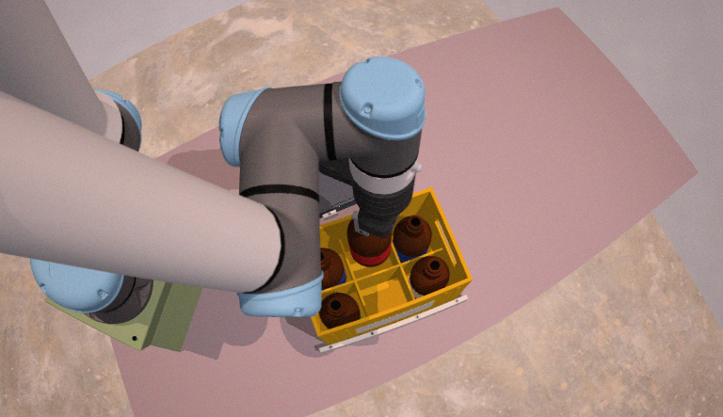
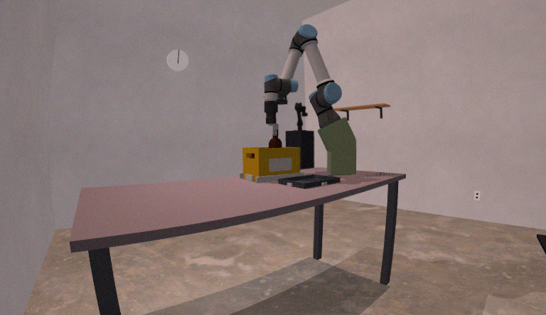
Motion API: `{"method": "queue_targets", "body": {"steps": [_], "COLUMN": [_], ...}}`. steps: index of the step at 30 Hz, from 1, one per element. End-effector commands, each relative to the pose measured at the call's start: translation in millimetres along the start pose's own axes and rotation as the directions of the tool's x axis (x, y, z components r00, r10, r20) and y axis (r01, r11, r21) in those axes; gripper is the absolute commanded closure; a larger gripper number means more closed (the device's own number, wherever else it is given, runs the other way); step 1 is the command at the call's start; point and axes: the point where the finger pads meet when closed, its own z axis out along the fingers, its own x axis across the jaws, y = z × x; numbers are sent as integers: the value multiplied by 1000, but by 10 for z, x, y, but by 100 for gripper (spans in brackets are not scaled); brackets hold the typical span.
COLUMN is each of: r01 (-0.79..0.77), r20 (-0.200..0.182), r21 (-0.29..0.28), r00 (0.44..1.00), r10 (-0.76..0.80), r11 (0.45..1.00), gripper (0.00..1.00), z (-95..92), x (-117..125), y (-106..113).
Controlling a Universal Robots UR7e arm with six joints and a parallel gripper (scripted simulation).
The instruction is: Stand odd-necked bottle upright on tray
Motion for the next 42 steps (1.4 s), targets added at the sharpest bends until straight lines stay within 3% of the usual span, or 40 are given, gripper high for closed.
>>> {"method": "queue_targets", "body": {"steps": [1, 19, 42], "r01": [2, 2, 2], "r20": [-2, -2, -1], "r21": [-3, -3, -1], "r00": [1000, 1000, 1000], "r10": [-2, -2, -2], "r11": [1000, 1000, 1000], "gripper": [100, 100, 100], "z": [-98, -218, -216], "x": [17, 16, 10], "y": [15, 15, 5]}}
